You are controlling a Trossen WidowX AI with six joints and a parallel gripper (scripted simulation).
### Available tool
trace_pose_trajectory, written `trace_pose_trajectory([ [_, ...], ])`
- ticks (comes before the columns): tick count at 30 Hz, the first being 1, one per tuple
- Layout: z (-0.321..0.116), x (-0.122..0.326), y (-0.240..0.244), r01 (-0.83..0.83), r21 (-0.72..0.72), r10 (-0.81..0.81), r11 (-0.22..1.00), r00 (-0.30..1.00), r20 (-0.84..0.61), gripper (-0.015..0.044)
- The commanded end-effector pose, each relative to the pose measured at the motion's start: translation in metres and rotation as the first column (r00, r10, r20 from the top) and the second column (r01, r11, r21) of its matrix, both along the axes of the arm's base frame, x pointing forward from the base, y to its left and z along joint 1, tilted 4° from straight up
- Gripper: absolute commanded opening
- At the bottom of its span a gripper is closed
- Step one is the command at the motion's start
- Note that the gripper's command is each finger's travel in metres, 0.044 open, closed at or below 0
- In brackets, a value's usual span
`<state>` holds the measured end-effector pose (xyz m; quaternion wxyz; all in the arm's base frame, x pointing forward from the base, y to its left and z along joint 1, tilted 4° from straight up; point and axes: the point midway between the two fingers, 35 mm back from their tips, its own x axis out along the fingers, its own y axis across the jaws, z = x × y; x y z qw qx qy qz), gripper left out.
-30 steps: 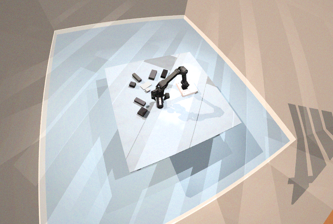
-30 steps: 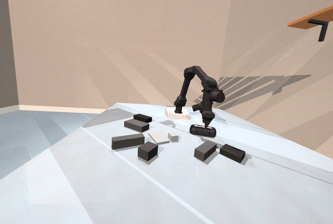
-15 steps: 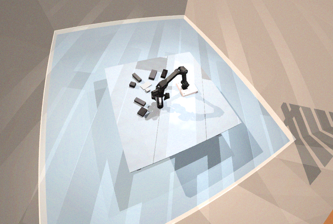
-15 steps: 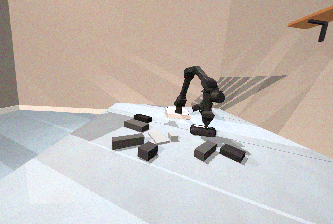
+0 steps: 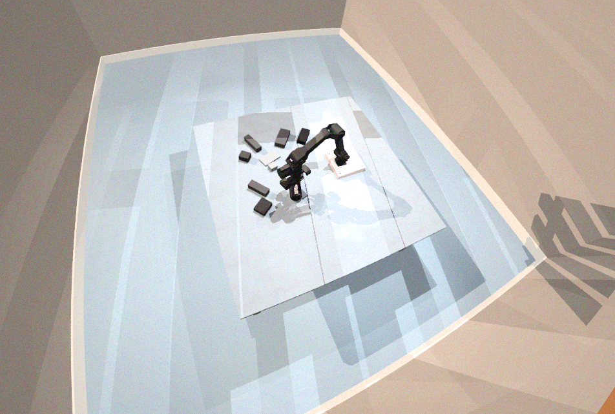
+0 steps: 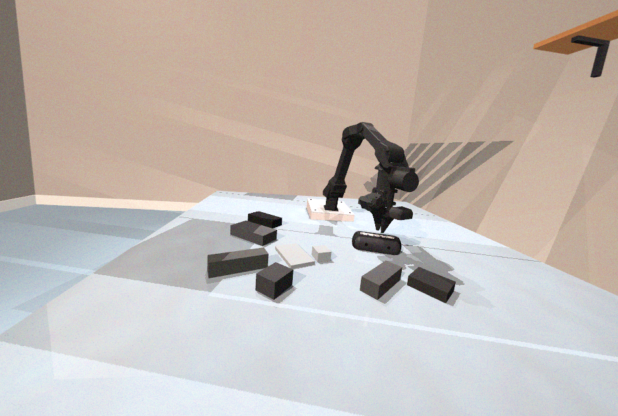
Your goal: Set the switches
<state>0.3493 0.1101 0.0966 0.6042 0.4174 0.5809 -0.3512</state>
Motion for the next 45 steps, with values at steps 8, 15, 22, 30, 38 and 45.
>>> trace_pose_trajectory([
  [8, 0.004, 0.005, 0.0, -0.549, -0.021, 0.549, 0.835, 0.836, -0.01, 0.0],
  [15, 0.007, 0.008, 0.001, -0.825, -0.026, 0.825, 0.565, 0.565, -0.009, 0.0],
  [22, 0.011, 0.011, 0.001, -0.977, -0.029, 0.978, 0.21, 0.21, 0.0, 0.0],
  [30, 0.014, 0.014, 0.001, -0.973, -0.041, 0.973, -0.229, -0.23, 0.021, 0.0],
  [38, 0.018, 0.017, 0.001, -0.781, -0.068, 0.78, -0.621, -0.624, 0.044, 0.0],
  [45, 0.021, 0.019, 0.0, -0.489, -0.109, 0.486, -0.865, -0.872, 0.058, 0.0],
])
